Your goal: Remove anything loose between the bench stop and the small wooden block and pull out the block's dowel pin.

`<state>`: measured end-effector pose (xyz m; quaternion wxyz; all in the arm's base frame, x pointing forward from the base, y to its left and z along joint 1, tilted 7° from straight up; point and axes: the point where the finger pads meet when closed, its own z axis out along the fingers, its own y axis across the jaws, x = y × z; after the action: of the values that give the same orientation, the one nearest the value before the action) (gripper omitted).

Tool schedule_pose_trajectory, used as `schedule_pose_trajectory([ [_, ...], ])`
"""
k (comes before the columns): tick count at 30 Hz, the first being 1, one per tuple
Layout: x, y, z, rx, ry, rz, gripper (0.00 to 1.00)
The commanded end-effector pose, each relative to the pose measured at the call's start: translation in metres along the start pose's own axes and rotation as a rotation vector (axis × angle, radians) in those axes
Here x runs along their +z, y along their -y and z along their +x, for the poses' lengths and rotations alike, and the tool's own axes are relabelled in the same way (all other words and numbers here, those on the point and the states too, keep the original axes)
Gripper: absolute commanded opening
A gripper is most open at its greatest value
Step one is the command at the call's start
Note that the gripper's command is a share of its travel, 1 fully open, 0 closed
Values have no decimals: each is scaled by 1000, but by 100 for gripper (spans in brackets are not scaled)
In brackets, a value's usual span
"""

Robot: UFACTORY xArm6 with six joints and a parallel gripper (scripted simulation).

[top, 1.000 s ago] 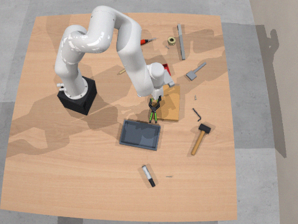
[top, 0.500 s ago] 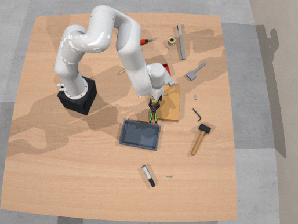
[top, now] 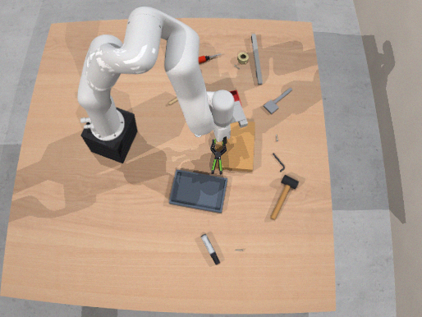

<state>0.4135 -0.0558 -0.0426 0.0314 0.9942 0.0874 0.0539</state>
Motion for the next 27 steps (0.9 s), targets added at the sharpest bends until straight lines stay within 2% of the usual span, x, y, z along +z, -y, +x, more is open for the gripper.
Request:
schedule_pose_trajectory([
  [1, -1, 0, 2, 107, -3, -4, 0],
  [27, -1, 0, 2, 481, -4, -4, 0],
])
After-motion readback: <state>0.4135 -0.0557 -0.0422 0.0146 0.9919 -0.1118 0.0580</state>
